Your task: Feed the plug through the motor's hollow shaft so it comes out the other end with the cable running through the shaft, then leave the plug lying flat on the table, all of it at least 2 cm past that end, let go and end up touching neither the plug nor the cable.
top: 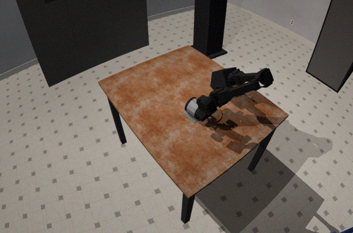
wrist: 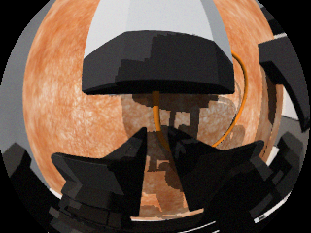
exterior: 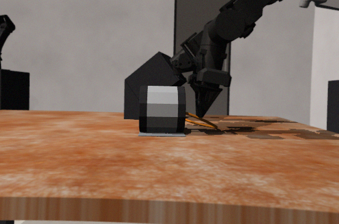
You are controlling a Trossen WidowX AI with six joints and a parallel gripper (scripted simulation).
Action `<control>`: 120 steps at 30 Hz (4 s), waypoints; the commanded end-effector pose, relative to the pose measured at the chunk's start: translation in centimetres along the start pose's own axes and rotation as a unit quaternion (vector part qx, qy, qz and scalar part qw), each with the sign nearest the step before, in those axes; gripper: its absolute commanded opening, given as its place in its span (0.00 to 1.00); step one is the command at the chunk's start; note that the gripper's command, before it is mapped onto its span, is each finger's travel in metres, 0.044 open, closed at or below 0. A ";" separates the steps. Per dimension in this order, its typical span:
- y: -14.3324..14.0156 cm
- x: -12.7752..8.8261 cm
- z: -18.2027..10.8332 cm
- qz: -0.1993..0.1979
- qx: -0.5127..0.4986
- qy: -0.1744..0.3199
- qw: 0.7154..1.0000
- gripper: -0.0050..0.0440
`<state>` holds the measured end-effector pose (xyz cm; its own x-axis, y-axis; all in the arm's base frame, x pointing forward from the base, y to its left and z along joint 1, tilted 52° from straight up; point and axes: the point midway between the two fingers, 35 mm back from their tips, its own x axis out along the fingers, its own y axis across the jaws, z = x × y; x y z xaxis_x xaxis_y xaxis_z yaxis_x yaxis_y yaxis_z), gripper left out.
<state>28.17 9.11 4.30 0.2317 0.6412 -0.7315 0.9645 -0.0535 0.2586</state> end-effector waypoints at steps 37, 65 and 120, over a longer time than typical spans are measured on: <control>0.1 0.3 1.2 -0.001 0.004 -0.001 1.000 0.10; -0.1 0.2 0.1 -0.001 0.004 -0.001 1.000 0.31; 0.1 -2.4 0.1 -0.001 0.004 -0.001 1.000 0.31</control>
<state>27.80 8.07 4.33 0.2140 0.6383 -0.7394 0.9714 -0.0595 0.2298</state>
